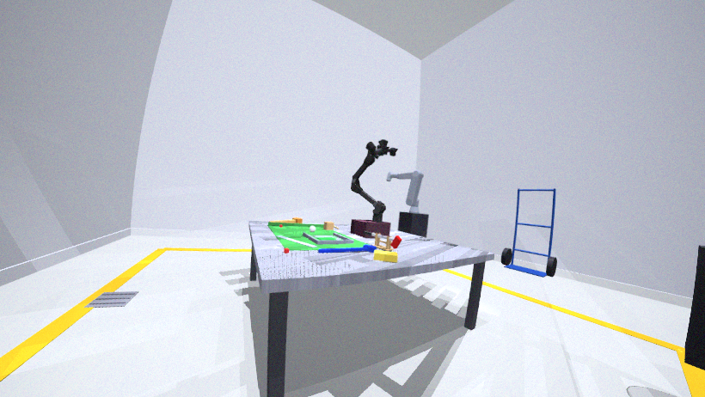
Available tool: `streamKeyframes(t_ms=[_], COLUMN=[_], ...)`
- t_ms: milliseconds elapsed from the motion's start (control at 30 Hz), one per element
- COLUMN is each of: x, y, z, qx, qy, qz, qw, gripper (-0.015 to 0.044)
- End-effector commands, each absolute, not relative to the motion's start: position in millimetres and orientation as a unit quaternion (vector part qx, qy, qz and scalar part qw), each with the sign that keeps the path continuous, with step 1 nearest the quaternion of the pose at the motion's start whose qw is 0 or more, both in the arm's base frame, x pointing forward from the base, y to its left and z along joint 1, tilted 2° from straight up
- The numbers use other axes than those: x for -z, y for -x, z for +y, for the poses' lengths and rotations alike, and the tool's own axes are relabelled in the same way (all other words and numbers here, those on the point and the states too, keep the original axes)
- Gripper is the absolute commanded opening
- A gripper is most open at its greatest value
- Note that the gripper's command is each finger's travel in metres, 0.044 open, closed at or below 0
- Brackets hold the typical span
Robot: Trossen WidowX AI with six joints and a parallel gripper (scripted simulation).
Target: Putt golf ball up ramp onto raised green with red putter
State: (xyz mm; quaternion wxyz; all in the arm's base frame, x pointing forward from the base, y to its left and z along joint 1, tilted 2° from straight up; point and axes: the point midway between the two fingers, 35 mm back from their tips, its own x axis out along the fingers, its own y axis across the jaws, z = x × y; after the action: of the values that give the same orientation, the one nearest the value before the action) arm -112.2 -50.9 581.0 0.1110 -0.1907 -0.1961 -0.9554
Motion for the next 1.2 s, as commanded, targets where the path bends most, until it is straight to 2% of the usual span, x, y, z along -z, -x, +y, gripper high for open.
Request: streamKeyframes(t_ms=[0, 200, 400, 500, 767, 1167], x=[-574.5, -554.2, -523.2, -523.5, -460.6, -366.4], y=[132.3, 155.4, 154.4, 149.7, 111.6, 29.9], z=[-12.6, 68.5, 153.7, 168.1, 268.8, 344.6], qx=[0.961, 0.964, 0.95, 0.938, 0.892, 0.809], qy=[0.189, 0.179, 0.151, 0.168, 0.096, -0.023], qz=[-0.195, -0.177, -0.157, -0.174, -0.163, -0.178], qw=[0.048, -0.085, -0.222, -0.247, -0.411, -0.56], gripper=[0.044, 0.044, 0.044, 0.044, 0.044, 0.044])
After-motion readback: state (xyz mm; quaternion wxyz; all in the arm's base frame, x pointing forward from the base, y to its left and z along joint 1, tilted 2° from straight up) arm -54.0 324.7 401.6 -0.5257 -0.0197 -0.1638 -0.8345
